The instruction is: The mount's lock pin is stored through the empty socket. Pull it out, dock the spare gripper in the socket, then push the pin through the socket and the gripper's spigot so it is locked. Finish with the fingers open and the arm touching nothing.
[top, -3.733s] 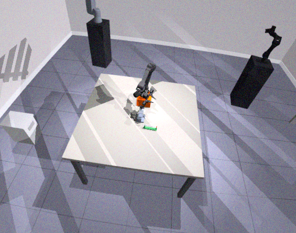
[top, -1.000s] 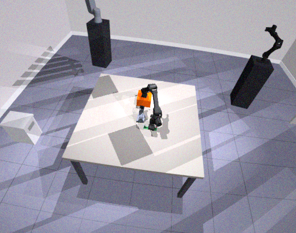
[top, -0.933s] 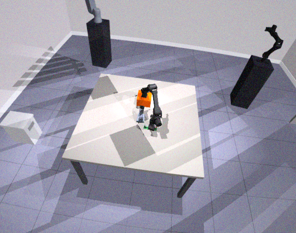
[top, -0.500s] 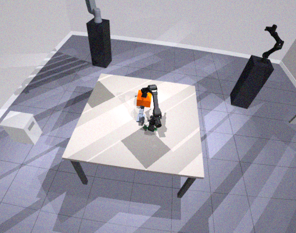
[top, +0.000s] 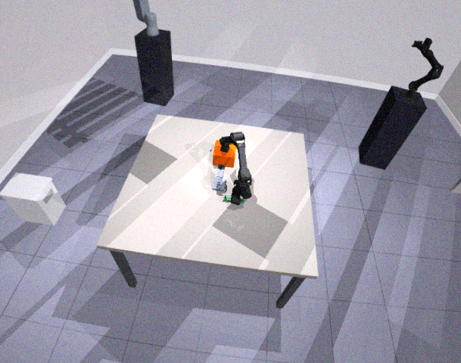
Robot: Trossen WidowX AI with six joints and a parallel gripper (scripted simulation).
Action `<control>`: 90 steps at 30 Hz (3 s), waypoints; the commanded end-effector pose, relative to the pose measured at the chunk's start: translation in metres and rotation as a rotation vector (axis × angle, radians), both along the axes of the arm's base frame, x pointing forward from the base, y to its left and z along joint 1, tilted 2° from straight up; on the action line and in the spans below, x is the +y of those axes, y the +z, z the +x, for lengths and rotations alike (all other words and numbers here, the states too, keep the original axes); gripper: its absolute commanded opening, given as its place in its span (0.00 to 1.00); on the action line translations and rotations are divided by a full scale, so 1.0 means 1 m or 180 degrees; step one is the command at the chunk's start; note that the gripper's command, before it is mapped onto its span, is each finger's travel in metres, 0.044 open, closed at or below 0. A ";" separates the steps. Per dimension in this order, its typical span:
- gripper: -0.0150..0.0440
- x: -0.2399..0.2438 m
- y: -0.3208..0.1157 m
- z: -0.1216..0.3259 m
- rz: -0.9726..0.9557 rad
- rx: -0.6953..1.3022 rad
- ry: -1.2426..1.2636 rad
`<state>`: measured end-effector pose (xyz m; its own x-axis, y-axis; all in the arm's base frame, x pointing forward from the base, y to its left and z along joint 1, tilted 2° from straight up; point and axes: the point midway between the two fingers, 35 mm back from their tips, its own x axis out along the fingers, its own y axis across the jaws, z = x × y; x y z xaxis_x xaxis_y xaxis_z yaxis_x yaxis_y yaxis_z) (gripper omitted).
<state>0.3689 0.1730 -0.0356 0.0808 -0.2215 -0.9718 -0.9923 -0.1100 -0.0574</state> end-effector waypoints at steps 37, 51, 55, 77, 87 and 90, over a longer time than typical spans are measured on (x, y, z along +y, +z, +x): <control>0.25 -0.003 0.069 -0.021 -0.0010 0.0023 -0.0005; 0.25 -0.006 0.079 -0.063 -0.0001 0.0036 -0.0002; 0.25 -0.009 0.082 -0.076 0.0001 0.0040 -0.0001; 0.25 -0.011 0.030 -0.090 0.0012 0.0053 0.0000; 0.25 -0.018 0.034 -0.089 0.0012 0.0069 -0.0005; 0.25 -0.020 0.033 -0.090 0.0013 0.0064 -0.0004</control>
